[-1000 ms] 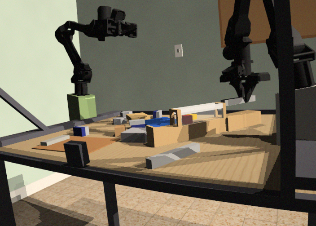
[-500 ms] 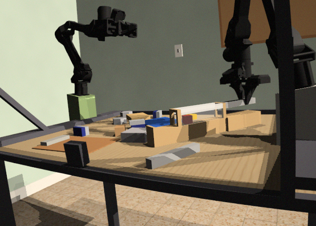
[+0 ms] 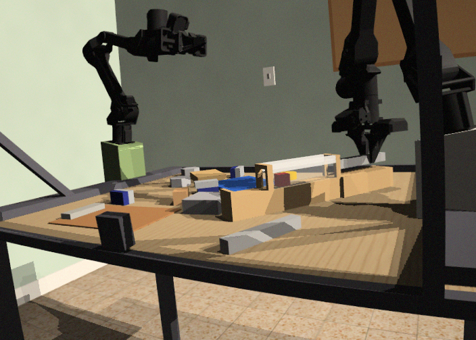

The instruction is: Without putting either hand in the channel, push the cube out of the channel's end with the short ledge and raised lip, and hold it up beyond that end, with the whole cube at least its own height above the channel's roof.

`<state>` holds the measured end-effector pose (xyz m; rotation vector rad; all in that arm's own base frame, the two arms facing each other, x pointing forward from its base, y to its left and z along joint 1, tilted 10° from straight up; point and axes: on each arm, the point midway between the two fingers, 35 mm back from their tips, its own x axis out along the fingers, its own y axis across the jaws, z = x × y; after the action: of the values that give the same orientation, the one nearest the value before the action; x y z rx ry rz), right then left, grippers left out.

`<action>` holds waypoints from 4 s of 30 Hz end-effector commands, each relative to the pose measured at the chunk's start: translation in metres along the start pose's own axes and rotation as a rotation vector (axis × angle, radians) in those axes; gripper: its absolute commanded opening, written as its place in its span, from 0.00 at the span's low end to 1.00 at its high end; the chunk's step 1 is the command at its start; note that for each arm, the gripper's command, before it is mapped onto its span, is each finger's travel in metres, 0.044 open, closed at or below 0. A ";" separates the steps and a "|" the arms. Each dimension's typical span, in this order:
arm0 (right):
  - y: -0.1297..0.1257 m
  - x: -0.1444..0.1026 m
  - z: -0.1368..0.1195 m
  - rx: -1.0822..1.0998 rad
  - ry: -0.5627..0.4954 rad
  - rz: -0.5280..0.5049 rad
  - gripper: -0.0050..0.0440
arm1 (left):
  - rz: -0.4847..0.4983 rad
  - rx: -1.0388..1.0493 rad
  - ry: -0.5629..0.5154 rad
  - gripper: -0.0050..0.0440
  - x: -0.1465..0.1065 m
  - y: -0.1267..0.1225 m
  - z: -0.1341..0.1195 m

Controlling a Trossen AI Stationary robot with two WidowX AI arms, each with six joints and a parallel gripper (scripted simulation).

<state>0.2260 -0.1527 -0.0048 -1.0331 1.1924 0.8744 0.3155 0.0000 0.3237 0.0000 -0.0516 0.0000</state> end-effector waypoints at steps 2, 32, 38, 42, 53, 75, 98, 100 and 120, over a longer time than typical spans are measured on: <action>-0.001 0.005 -0.001 0.003 0.003 -0.005 0.10 | -0.002 0.003 -0.021 0.10 -0.001 0.000 0.008; -0.001 0.008 0.019 0.001 0.003 -0.008 0.10 | -0.002 0.003 -0.021 0.10 -0.001 0.000 0.008; -0.001 0.008 0.028 0.001 0.003 -0.010 0.10 | -0.002 0.003 -0.021 0.10 -0.001 0.000 0.008; -0.001 0.008 0.030 0.002 0.003 -0.010 0.10 | -0.002 0.003 -0.021 0.10 -0.001 0.000 0.008; -0.002 0.007 0.045 0.001 0.002 -0.014 0.10 | -0.002 0.003 -0.021 0.10 -0.001 0.000 0.008; -0.003 0.007 0.065 0.000 0.000 -0.016 0.10 | -0.002 0.003 -0.021 0.10 -0.001 0.000 0.008; -0.004 0.007 0.074 0.000 -0.001 -0.018 0.42 | -0.002 0.003 -0.021 0.10 -0.001 0.000 0.008; -0.004 0.007 0.074 0.000 -0.001 -0.018 0.42 | -0.002 0.003 -0.021 0.10 -0.001 0.000 0.008; -0.006 -0.003 0.074 -0.001 -0.001 -0.023 0.42 | -0.002 0.003 -0.021 0.10 -0.001 0.000 0.008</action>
<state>0.2479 -0.0813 -0.0040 -1.0300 1.1919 0.8785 0.3155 0.0000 0.3237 0.0000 -0.0516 0.0000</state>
